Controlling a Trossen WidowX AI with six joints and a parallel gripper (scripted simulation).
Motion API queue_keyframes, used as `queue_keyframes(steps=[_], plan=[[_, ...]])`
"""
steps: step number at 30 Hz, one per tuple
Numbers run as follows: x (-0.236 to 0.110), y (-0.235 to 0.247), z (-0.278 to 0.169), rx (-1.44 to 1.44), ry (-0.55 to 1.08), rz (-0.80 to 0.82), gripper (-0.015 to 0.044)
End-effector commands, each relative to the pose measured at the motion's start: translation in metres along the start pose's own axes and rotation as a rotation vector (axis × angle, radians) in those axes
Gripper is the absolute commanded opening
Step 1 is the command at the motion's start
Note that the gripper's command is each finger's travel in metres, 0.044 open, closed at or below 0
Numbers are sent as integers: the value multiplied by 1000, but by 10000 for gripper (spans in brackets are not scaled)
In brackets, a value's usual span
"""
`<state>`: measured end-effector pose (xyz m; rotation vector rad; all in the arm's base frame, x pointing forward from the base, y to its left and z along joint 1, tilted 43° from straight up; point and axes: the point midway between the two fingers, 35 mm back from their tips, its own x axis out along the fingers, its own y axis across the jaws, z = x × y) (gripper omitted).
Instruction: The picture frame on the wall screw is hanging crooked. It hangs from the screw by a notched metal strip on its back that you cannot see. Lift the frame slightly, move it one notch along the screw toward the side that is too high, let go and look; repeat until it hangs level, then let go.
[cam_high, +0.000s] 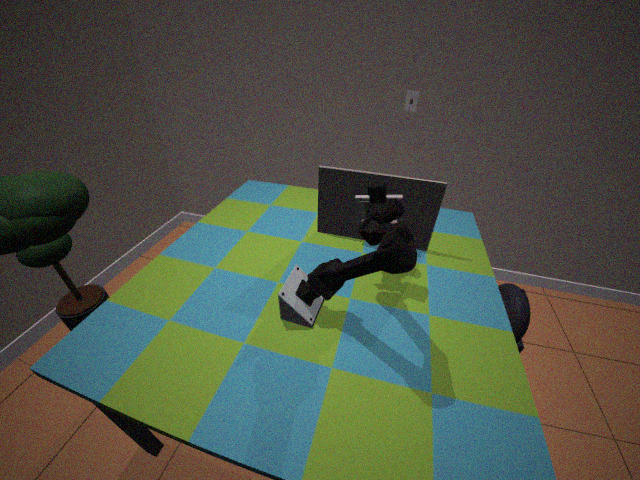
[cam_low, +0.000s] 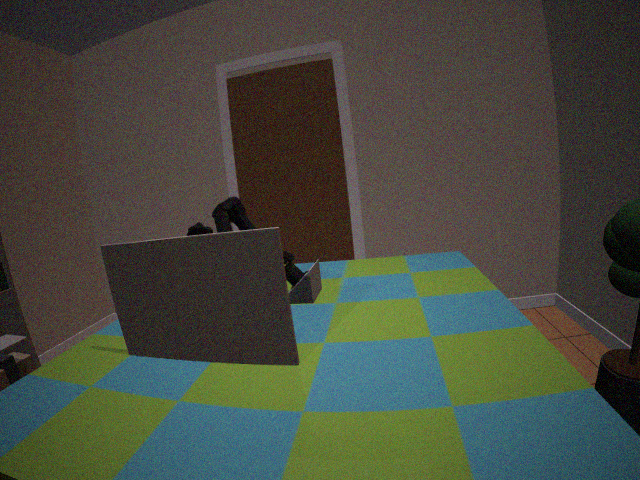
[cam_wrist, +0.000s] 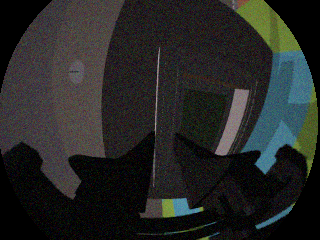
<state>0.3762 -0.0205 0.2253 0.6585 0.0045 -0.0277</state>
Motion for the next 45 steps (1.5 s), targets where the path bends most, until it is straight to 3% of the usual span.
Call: queue_keyframes(steps=[1,41,45], plan=[[0,0,0,0,-1,-1,0],[0,-2,0,186,1,-1,0],[0,-2,0,167,1,-2,105]])
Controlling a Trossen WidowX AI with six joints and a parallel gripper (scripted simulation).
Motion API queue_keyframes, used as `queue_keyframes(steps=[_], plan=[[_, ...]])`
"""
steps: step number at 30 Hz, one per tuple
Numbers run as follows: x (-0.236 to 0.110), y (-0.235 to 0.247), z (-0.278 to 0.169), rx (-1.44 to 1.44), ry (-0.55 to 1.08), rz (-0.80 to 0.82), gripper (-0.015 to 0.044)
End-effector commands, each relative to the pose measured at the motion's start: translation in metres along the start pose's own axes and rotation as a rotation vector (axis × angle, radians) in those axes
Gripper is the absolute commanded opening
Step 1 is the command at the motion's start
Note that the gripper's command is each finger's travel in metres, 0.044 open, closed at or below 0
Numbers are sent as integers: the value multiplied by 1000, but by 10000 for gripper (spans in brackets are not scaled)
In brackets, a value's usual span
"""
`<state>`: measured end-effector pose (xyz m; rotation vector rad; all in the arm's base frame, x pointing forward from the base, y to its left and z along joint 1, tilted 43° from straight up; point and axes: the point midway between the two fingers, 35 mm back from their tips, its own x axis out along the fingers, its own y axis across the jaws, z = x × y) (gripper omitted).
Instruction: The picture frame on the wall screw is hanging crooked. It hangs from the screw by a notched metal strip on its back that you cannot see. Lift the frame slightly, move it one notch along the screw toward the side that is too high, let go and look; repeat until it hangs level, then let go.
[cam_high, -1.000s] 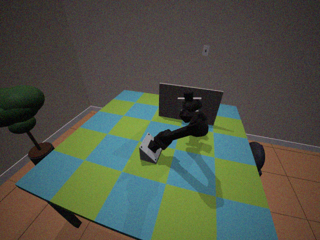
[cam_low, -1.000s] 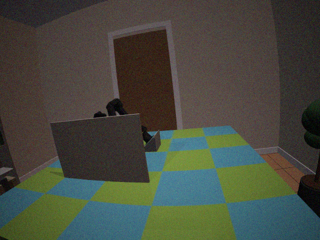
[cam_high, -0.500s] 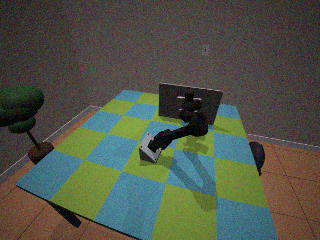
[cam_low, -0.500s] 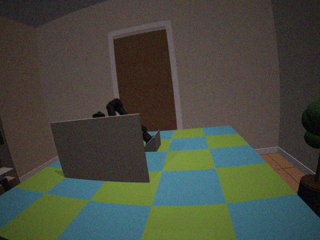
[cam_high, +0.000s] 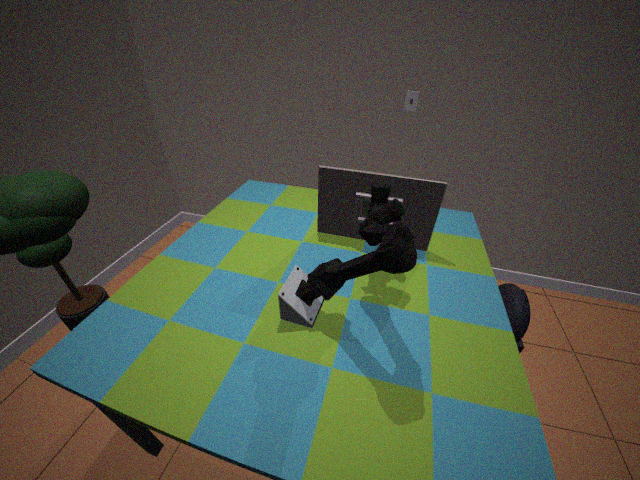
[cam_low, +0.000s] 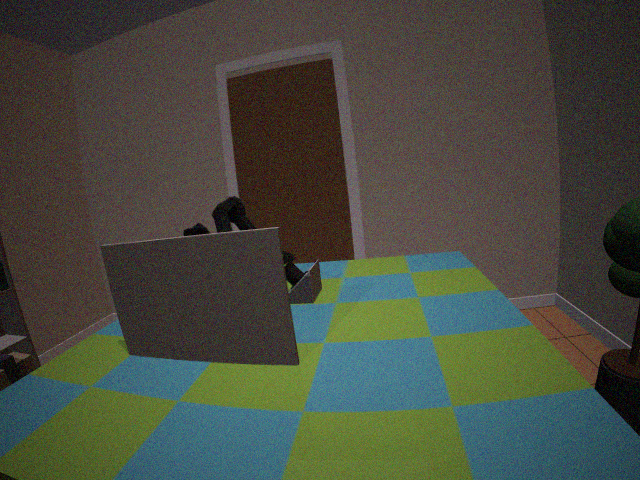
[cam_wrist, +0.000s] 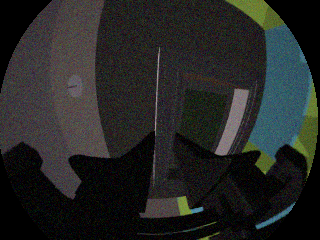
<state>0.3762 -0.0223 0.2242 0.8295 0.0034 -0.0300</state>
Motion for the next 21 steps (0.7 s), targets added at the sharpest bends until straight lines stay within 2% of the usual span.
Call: queue_keyframes(steps=[1,6,11,21], plan=[[0,0,0,-4,0,0,131],[0,0,0,-4,0,0,260],[-5,1,1,-12,0,0,260],[-83,1,4,-137,6,5,260]])
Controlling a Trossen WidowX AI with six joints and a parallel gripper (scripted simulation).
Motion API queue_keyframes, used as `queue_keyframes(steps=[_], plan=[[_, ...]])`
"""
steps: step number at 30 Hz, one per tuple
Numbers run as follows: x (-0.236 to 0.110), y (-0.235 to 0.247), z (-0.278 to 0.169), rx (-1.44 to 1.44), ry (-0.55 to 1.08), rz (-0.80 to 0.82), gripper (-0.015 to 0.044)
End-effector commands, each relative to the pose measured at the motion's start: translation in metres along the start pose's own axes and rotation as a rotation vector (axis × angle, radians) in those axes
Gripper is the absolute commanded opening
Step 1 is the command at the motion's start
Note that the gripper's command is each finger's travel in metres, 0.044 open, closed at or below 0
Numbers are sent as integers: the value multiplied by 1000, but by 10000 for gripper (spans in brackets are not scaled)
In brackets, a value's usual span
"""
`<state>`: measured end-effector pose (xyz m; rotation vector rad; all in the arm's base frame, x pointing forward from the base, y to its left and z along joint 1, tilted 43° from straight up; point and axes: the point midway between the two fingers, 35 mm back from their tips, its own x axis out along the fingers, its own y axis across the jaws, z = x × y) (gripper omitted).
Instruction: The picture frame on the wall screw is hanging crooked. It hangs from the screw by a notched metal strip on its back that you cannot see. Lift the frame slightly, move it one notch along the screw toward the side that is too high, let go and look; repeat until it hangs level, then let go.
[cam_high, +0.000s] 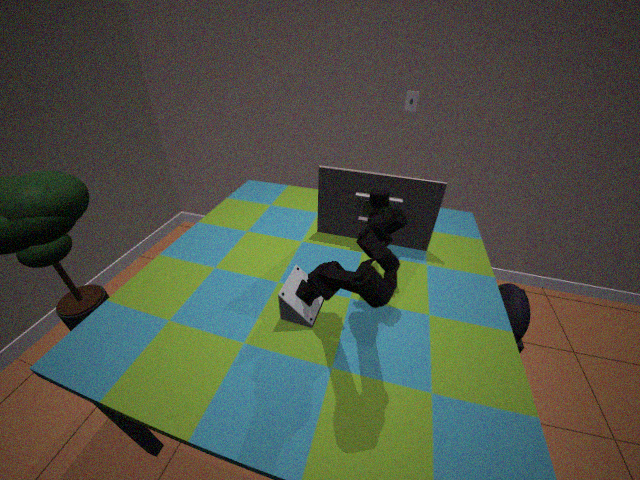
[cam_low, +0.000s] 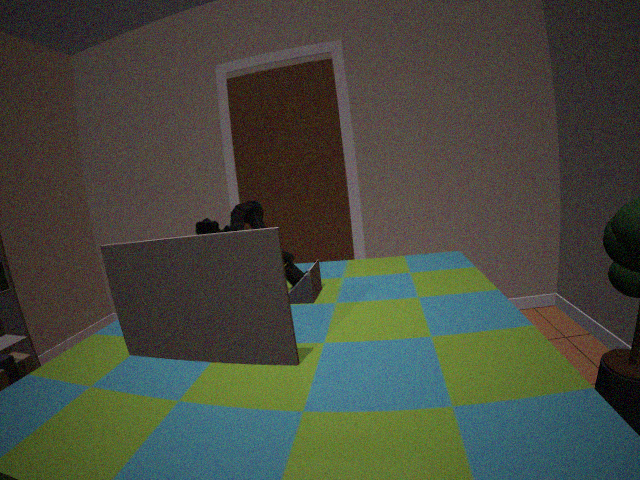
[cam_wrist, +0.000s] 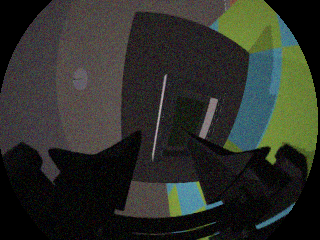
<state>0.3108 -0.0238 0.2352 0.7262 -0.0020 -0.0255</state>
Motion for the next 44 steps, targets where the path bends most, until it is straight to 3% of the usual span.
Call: queue_keyframes(steps=[1,8,21,44], plan=[[-25,-5,-7,-46,11,0,260],[-36,5,-11,-75,5,0,260],[-116,29,-37,-320,21,-3,260],[-117,29,-37,-324,21,-3,260]])
